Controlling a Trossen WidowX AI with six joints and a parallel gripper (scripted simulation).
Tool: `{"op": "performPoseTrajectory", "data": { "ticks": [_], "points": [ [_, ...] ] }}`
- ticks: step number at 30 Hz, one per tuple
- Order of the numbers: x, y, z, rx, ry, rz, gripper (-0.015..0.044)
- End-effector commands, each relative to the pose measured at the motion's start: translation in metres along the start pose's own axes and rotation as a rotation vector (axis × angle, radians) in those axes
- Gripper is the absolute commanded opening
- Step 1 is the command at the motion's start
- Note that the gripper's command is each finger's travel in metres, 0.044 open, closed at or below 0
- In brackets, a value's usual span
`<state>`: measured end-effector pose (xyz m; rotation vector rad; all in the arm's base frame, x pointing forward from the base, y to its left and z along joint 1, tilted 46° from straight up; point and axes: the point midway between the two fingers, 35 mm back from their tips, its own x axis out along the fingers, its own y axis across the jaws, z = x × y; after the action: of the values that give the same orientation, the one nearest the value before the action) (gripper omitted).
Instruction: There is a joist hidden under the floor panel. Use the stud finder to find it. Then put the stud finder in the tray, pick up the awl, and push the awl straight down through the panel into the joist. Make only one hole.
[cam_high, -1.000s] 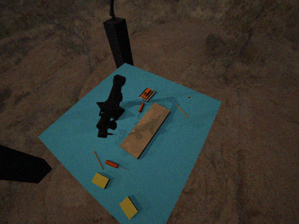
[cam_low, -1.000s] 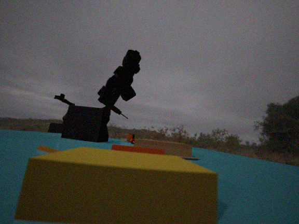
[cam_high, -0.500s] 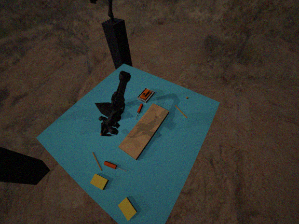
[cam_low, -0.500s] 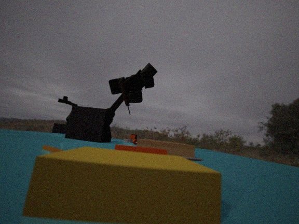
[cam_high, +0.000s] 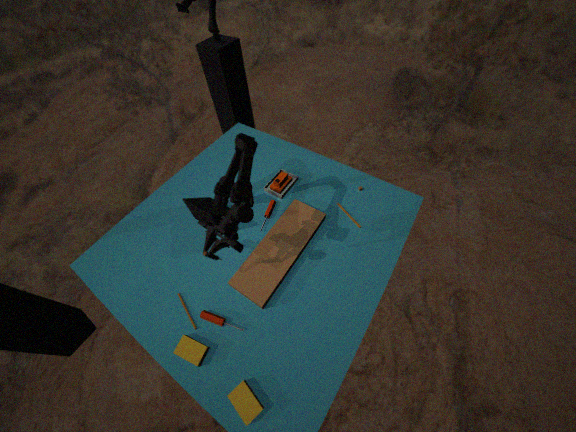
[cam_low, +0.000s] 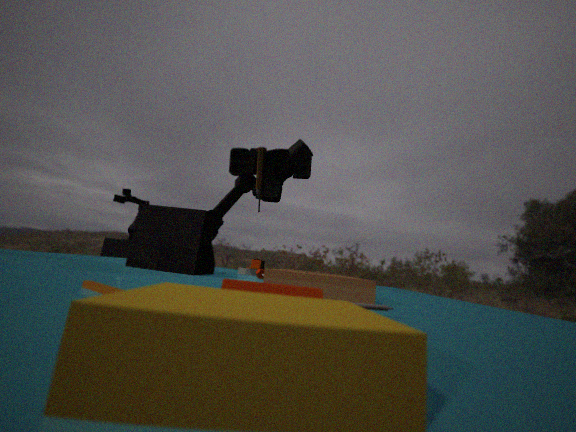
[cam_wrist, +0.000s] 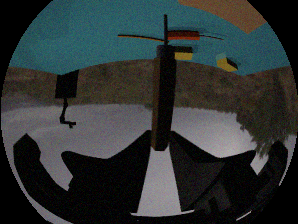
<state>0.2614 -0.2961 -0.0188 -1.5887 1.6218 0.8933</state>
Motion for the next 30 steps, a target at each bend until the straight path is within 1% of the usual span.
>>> {"op": "performPoseTrajectory", "data": {
  "ticks": [1,17,30],
  "points": [
    [-0.012,-0.017,0.005,0.002,0.018,0.002,0.0000],
    [-0.078,-0.073,0.044,-0.006,0.107,0.026,0.0000],
    [-0.142,-0.104,0.080,-0.010,0.212,-0.005,0.0000]
  ]
}}
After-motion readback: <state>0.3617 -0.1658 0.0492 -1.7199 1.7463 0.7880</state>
